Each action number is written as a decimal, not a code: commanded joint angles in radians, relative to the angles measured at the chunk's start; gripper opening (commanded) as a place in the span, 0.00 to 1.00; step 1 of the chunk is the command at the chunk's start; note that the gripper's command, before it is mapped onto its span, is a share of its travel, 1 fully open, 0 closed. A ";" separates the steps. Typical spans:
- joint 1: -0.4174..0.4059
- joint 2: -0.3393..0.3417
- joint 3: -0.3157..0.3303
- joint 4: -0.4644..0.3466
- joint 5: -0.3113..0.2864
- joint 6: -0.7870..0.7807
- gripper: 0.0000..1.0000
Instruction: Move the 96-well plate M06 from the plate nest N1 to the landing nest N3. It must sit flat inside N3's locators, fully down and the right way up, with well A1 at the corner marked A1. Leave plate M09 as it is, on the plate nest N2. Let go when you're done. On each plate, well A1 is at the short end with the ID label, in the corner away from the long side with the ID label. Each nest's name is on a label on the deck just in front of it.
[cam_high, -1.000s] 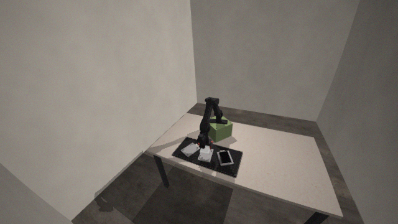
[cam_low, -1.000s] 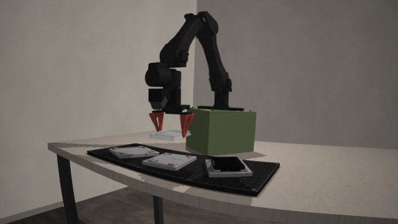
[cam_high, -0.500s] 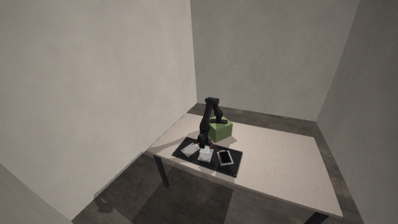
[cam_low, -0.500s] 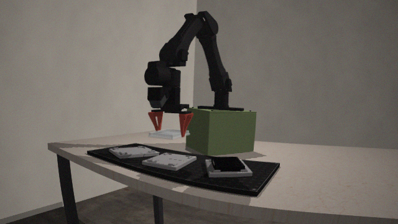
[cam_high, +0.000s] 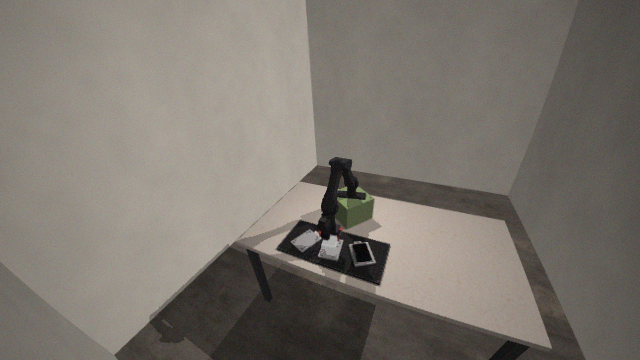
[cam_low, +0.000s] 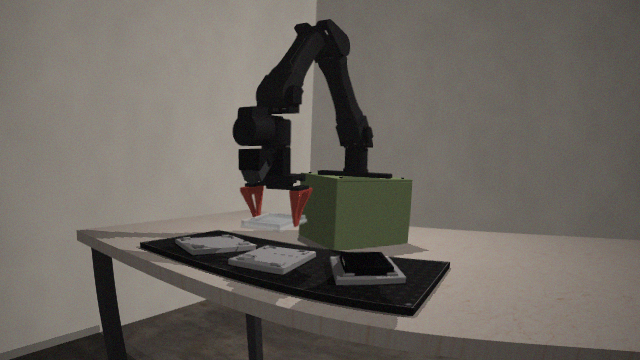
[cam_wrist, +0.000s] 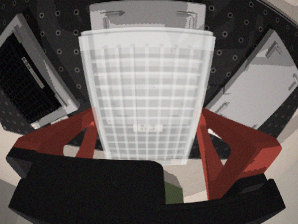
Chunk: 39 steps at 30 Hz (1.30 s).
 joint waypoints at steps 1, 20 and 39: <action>-0.006 -0.030 0.033 0.043 -0.002 -0.004 0.00; 0.003 0.043 0.029 0.120 -0.003 0.002 0.00; 0.008 0.115 0.023 0.194 -0.003 0.007 0.00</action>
